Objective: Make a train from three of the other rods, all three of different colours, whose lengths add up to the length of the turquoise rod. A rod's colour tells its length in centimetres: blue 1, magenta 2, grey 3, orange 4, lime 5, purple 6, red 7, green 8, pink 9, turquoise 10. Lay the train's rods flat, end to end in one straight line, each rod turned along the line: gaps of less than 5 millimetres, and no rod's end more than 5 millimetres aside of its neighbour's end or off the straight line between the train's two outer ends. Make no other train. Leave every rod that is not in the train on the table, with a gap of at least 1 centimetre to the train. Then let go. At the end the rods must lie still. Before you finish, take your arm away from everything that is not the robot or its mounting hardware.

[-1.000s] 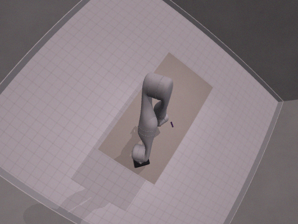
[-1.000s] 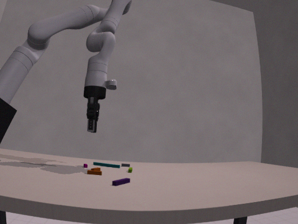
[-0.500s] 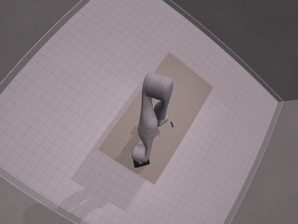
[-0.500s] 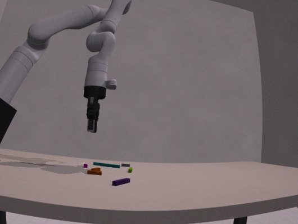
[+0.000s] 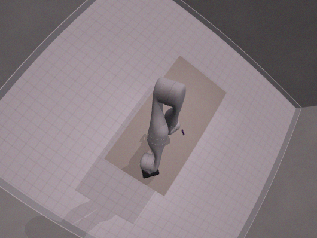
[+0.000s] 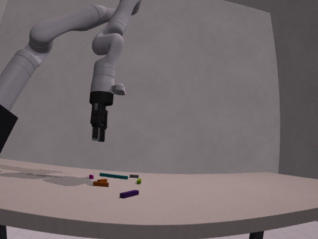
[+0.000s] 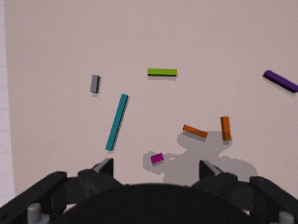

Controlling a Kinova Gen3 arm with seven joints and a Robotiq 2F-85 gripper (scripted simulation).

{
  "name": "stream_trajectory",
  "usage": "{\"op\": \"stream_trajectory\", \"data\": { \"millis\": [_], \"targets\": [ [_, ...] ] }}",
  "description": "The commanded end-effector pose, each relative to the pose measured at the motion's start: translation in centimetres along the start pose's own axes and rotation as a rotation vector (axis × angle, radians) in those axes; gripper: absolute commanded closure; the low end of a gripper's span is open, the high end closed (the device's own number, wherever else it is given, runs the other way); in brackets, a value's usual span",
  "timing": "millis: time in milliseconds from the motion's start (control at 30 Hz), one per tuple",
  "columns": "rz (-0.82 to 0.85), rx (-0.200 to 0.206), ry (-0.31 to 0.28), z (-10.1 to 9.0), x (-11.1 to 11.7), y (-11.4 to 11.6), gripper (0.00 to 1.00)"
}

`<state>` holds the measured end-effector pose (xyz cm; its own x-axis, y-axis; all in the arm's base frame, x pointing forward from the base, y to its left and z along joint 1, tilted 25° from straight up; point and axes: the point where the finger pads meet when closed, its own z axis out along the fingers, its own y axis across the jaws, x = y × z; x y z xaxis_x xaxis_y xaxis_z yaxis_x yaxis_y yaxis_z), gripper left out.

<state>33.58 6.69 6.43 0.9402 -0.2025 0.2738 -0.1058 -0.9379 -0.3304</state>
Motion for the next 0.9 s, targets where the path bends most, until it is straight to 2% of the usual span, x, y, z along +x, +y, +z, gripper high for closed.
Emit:
{"op": "stream_trajectory", "data": {
  "millis": [0,267,367,867],
  "targets": [
    [0.047,0.004,-0.002,0.1,0.3,0.2,0.0],
    [0.198,0.003,-0.002,0.1,0.8,0.8,0.0],
    [0.202,0.003,-0.002,0.1,0.8,0.9,0.0],
    [0.562,0.003,-0.003,0.2,2.1,2.6,0.0]
  ]
}}
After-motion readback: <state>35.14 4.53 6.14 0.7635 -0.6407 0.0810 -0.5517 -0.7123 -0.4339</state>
